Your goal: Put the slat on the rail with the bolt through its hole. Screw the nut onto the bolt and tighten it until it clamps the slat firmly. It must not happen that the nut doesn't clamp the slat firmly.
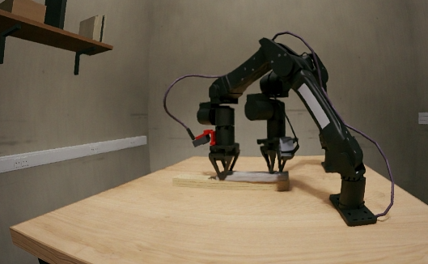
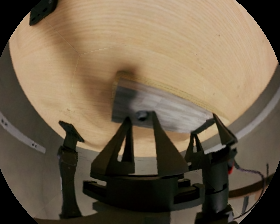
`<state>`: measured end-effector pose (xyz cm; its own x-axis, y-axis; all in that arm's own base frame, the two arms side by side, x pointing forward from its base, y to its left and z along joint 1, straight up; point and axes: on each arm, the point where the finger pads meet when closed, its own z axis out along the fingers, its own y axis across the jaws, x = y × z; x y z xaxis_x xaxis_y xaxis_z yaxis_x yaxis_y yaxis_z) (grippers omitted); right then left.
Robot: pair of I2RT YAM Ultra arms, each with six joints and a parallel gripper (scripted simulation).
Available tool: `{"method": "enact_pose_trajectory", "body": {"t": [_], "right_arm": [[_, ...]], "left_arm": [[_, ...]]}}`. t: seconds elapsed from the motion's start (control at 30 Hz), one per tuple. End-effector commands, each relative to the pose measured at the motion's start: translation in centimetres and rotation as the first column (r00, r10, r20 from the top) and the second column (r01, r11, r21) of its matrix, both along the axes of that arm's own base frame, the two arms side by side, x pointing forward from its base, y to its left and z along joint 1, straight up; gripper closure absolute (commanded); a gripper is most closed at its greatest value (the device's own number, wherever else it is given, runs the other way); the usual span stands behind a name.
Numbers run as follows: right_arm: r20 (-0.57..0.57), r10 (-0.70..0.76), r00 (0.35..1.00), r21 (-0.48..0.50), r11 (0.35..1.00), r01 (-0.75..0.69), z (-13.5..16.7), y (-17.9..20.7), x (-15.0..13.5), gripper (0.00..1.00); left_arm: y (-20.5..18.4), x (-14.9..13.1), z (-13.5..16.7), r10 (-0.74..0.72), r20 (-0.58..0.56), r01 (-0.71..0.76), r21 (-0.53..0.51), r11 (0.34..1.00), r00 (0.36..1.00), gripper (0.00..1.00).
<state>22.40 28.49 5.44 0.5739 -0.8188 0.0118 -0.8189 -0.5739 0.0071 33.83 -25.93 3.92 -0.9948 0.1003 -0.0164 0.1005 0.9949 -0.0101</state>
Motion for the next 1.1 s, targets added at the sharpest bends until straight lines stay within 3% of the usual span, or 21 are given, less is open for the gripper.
{"method": "enact_pose_trajectory", "body": {"t": [0.0,0.6,1.07], "right_arm": [[0.006,0.012,1.000,0.023,1.000,-0.012,1.03,0.40,0.19,0.66],[0.007,0.011,1.000,0.020,1.000,-0.011,0.87,0.34,0.17,0.67],[0.007,0.008,1.000,0.010,1.000,-0.008,0.36,0.16,0.12,0.87]], "left_arm": [[-0.13,0.18,0.47,0.000,0.011,0.000,-0.009,1.000,1.000,0.28],[-0.13,0.18,0.47,0.000,0.011,0.000,-0.009,1.000,1.000,0.28],[-0.13,0.18,0.47,0.000,0.011,0.000,-0.009,1.000,1.000,0.28]]}}
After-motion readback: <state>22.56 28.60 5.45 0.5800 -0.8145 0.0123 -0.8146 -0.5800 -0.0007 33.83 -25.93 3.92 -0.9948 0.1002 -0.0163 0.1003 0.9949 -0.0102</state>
